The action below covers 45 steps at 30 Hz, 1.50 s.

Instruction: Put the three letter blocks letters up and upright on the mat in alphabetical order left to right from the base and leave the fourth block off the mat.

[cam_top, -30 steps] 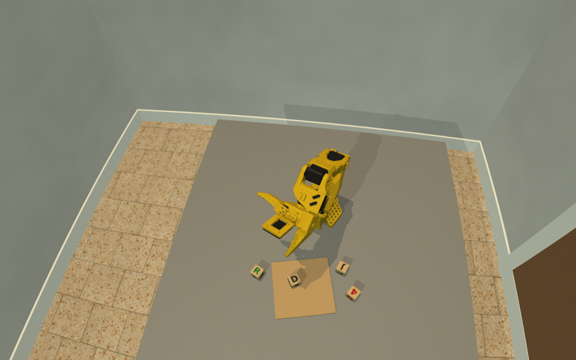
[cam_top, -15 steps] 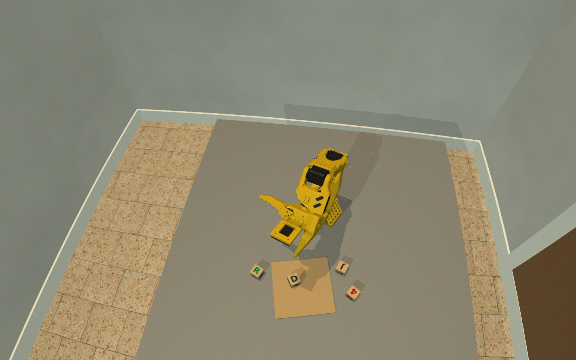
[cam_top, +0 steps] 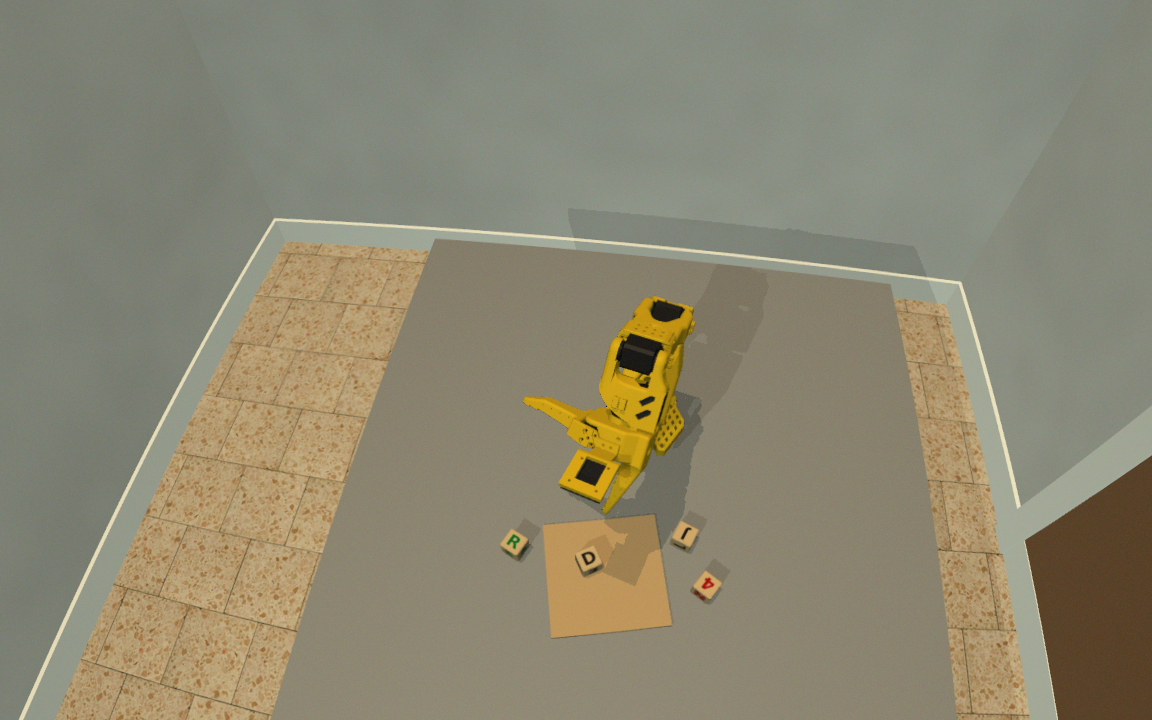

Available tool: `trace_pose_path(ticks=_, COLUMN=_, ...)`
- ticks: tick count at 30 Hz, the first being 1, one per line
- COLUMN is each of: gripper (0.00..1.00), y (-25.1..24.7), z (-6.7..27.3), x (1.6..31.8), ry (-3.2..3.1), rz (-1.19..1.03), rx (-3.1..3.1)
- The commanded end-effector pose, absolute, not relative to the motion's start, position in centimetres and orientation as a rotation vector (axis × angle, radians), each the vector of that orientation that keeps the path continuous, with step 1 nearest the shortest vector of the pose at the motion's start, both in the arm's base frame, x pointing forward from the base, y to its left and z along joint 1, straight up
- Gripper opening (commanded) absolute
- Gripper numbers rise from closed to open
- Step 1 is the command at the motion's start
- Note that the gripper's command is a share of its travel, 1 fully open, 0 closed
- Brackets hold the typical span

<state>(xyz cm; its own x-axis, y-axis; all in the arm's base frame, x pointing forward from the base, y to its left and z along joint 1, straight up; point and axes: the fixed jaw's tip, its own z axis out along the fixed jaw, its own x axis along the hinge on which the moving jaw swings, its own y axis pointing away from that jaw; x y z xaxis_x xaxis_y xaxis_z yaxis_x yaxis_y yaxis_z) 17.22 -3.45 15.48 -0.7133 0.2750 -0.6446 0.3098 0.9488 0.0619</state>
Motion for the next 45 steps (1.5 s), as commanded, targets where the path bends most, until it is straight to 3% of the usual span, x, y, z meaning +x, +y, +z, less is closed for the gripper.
trace_pose_path(ticks=1, gripper=1.0, y=-3.3, z=16.0, x=17.3, ry=2.382, rz=-0.066, rx=0.386)
trace_pose_path(ticks=45, gripper=1.0, y=-0.1, z=13.2, x=13.9, ry=2.696, rz=-0.036, rx=0.006)
